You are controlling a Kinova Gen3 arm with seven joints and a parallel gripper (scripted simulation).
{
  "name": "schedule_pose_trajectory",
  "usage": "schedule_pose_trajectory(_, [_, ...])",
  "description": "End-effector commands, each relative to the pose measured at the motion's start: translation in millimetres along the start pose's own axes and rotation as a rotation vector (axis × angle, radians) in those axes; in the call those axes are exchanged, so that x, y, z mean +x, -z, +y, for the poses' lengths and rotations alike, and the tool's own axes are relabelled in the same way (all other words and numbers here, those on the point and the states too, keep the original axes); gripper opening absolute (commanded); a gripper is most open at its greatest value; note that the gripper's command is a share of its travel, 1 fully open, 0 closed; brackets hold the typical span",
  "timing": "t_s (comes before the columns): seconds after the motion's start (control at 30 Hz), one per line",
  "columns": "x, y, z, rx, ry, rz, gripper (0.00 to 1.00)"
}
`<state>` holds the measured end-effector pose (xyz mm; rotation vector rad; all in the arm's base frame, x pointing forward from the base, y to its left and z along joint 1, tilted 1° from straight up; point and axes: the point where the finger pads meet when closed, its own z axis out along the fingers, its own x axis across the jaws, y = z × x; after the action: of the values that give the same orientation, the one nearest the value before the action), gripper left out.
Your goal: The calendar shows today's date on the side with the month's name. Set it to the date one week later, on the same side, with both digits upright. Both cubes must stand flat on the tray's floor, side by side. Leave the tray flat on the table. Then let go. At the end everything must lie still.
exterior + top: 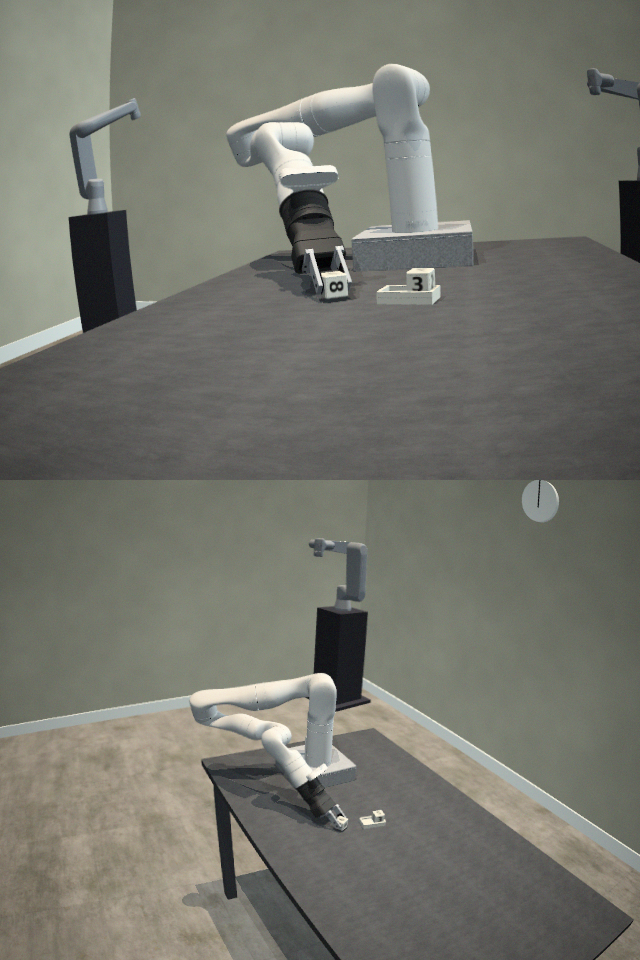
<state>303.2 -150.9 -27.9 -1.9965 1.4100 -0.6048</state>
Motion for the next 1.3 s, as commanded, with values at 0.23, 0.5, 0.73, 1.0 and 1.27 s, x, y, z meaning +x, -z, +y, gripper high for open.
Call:
schedule_pose_trajectory(0.23, [0.2,-0.5,0.5,0.000,0.001,0.001,0.60])
schedule_pose_trajectory(0.5, [0.2,-2.2,2.2,0.000,0.001,0.001,0.60])
schedule_pose_trajectory(0.73, [0.2,-3.5,3.4,0.000,0.001,0.001,0.60])
schedule_pose_trajectory(1.0, [0.2,-3.5,3.5,0.000,0.001,0.001,0.60])
schedule_pose_trajectory(1.27, [0.2,-3.5,3.5,0.000,0.001,0.001,0.60])
